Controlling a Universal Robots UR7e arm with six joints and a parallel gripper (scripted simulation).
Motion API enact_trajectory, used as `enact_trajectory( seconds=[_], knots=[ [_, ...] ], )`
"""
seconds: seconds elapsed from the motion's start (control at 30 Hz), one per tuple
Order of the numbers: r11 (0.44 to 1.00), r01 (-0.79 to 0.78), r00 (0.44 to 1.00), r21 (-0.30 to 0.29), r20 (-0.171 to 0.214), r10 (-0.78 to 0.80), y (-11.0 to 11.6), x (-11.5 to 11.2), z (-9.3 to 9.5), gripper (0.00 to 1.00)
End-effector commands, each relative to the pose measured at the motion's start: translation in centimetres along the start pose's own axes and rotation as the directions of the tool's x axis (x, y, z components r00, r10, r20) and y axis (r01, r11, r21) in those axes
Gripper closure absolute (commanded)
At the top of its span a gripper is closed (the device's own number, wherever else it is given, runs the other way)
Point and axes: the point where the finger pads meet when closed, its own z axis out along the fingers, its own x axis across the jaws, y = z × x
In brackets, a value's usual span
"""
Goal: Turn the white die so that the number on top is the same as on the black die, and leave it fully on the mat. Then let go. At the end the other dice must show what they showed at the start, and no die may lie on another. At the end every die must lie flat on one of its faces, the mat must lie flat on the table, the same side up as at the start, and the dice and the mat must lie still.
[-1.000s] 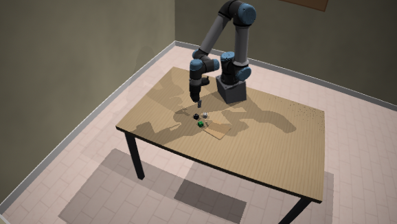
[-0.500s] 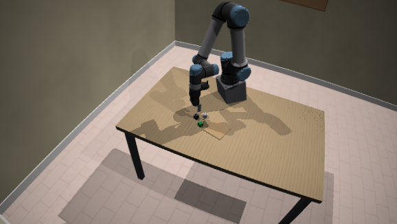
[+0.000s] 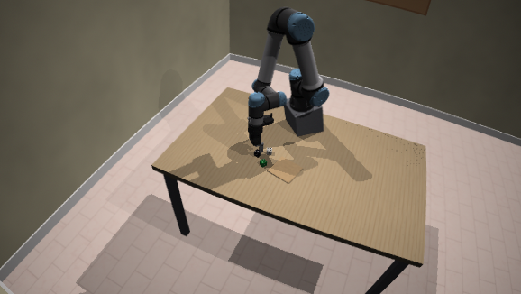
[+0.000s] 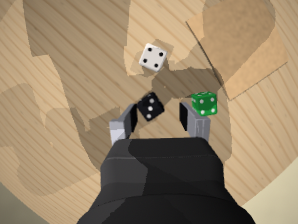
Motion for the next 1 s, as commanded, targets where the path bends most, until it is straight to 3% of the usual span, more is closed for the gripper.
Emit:
enact_trajectory(
  seconds=[0.0,0.97],
  knots=[
    [1.0,0.0,1.0,-0.004,0.0,0.0,0.14,0.04,1.08,0.0],
    [1.0,0.0,1.0,-0.004,0.0,0.0,0.14,0.04,1.42,0.0]
  ],
)
